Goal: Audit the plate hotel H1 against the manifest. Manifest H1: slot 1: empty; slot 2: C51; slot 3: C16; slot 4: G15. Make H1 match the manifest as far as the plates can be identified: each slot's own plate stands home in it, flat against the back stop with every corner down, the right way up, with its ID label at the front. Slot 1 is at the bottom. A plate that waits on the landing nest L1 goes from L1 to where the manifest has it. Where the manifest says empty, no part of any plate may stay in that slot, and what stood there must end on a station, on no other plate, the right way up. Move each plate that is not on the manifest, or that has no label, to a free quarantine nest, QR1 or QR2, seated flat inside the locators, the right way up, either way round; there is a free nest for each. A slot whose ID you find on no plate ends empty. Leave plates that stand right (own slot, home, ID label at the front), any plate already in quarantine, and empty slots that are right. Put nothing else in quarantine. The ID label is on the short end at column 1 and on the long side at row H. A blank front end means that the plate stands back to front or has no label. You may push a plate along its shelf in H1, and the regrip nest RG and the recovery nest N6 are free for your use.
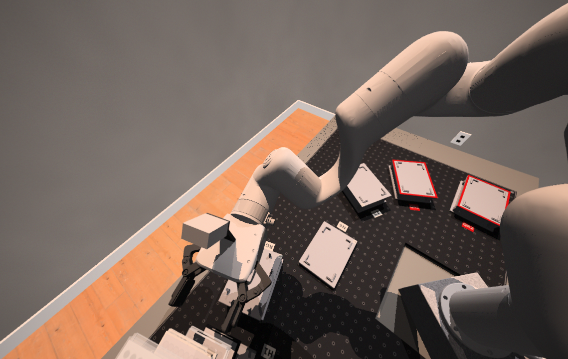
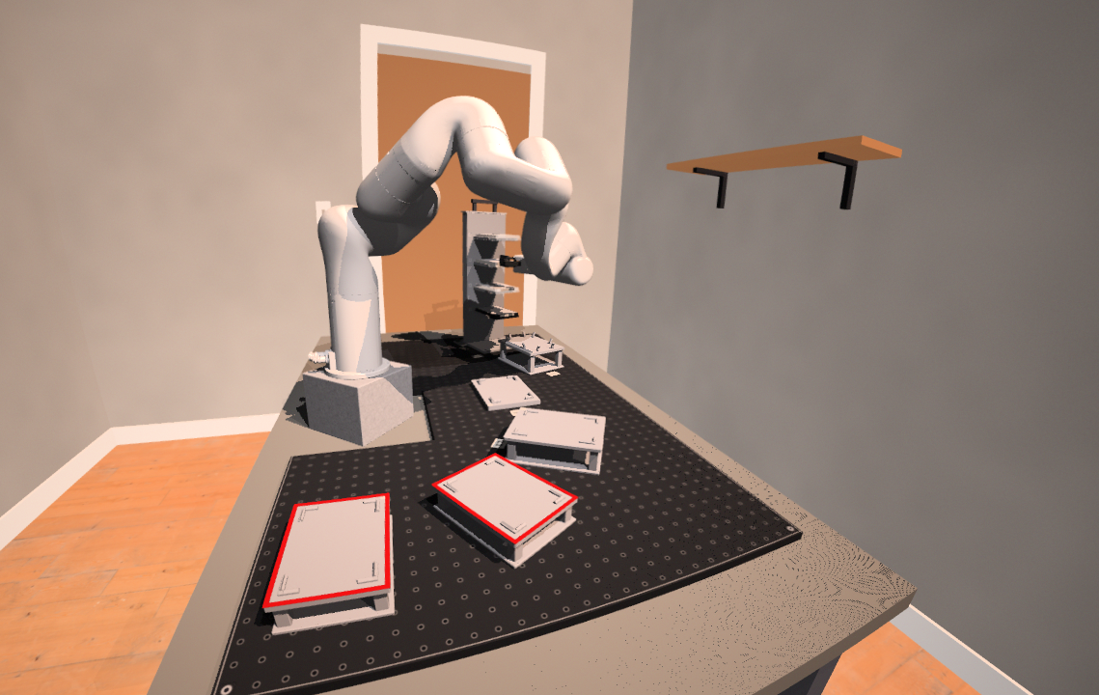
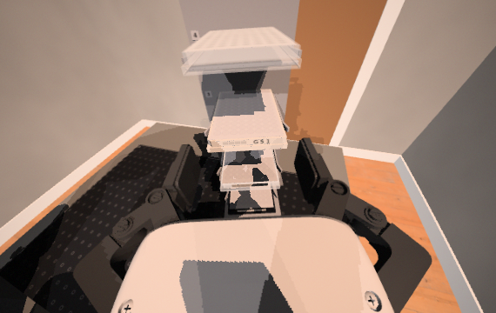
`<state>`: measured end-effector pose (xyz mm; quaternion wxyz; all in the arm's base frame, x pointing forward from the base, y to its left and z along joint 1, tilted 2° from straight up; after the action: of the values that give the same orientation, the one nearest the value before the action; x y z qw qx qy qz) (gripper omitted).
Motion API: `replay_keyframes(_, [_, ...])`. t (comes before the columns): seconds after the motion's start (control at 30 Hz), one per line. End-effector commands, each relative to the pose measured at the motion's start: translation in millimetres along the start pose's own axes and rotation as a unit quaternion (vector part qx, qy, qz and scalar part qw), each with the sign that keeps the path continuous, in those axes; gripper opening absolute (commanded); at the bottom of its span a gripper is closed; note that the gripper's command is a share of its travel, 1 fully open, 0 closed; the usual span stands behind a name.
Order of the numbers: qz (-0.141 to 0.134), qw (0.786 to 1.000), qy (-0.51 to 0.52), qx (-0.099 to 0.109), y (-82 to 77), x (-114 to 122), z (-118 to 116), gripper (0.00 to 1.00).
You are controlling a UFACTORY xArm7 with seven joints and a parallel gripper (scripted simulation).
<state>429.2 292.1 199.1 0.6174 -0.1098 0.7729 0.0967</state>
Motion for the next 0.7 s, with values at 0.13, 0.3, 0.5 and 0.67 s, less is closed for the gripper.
replay_keyframes(0.13, [0.0, 1.0, -0.002, 0.0, 10.0, -1.7, 0.2, 1.0])
replay_keyframes(0.3, [0.0, 1.0, -0.002, 0.0, 18.3, -1.7, 0.2, 1.0])
replay_keyframes(0.5, [0.0, 1.0, -0.002, 0.0, 18.3, -1.7, 0.2, 1.0])
replay_keyframes(0.67, [0.0, 1.0, -0.002, 0.0, 19.0, -1.7, 0.2, 1.0])
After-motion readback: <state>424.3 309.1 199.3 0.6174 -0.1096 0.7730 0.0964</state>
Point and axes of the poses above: the point where the finger pads meet when closed, its own y axis out along the fingers, its own z axis across the jaws, x = y × z, the point moved 2 cm from there along -y, back along the fingers, and after that the axes turned 14 degrees about y, right-handed, at the moved point
